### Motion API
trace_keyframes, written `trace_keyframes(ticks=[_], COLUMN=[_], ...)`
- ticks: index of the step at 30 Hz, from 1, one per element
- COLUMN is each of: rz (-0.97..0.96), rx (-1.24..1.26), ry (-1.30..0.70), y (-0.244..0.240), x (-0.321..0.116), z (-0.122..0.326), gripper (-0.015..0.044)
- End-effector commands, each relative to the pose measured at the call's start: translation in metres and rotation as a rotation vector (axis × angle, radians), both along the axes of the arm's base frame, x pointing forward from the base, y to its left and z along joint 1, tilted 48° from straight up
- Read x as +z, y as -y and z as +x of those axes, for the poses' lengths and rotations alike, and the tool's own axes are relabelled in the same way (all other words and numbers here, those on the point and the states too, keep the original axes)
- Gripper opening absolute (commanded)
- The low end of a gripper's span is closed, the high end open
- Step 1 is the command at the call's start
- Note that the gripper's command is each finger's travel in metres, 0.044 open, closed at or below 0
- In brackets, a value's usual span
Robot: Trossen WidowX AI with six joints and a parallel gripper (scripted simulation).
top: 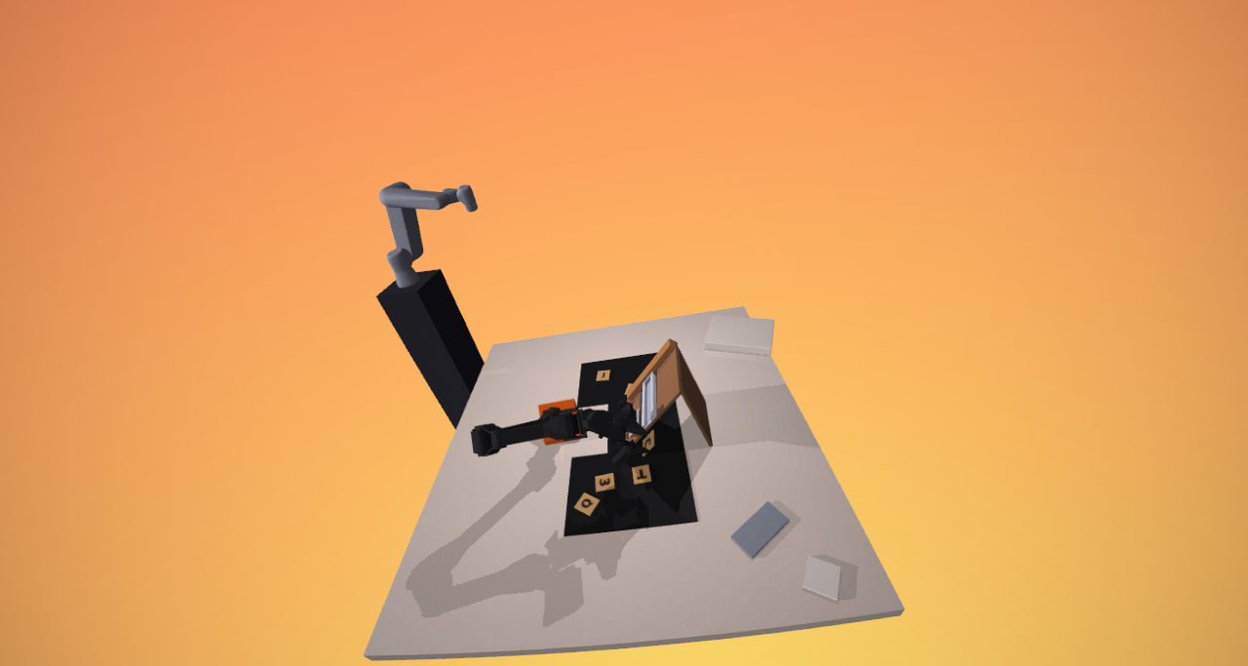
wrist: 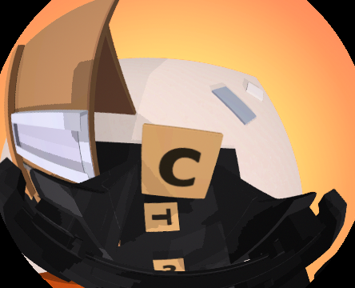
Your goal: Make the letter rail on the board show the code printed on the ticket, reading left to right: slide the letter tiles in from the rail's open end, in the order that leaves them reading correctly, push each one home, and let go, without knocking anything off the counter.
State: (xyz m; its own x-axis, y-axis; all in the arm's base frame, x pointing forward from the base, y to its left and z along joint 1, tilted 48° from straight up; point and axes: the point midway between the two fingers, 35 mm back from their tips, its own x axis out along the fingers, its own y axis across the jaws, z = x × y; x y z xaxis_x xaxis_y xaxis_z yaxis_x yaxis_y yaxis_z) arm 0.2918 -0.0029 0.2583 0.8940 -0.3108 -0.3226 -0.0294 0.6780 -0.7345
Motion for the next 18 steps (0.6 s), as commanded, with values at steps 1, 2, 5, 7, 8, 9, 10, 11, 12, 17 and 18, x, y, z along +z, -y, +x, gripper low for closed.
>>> trace_keyframes(ticks=[1, 2, 5, 7, 8, 9, 10, 11, 12, 17, 18], rz=[0.005, 0.005, 0.005, 0.005, 0.005, 0.005, 0.005, 0.005, 0.005, 0.005, 0.005], rx=[-0.002, -0.002, -0.002, -0.002, -0.002, -0.002, -0.002, -0.002, -0.002, -0.002, -0.002], ry=[0.003, 0.003, 0.003, 0.003, 0.003, 0.003, 0.003, 0.003, 0.003, 0.003, 0.003], y=[-0.0019, -0.0023, -0.0033, -0.0039, -0.0043, -0.0046, -0.0049, -0.0053, -0.0056, -0.0073, -0.0077], x=[-0.0017, -0.0021, -0.0033, -0.0040, -0.0044, -0.0048, -0.0052, -0.0056, -0.0059, -0.0078, -0.0082], z=[0.0002, 0.0002, 0.0002, 0.0002, 0.0003, 0.0003, 0.0003, 0.0003, 0.0003, 0.0003, 0.0002], gripper=[0.0000, 0.0000, 0.0000, 0.0000, 0.0000, 0.0000, 0.0000, 0.0000, 0.0000, 0.0000, 0.0000])
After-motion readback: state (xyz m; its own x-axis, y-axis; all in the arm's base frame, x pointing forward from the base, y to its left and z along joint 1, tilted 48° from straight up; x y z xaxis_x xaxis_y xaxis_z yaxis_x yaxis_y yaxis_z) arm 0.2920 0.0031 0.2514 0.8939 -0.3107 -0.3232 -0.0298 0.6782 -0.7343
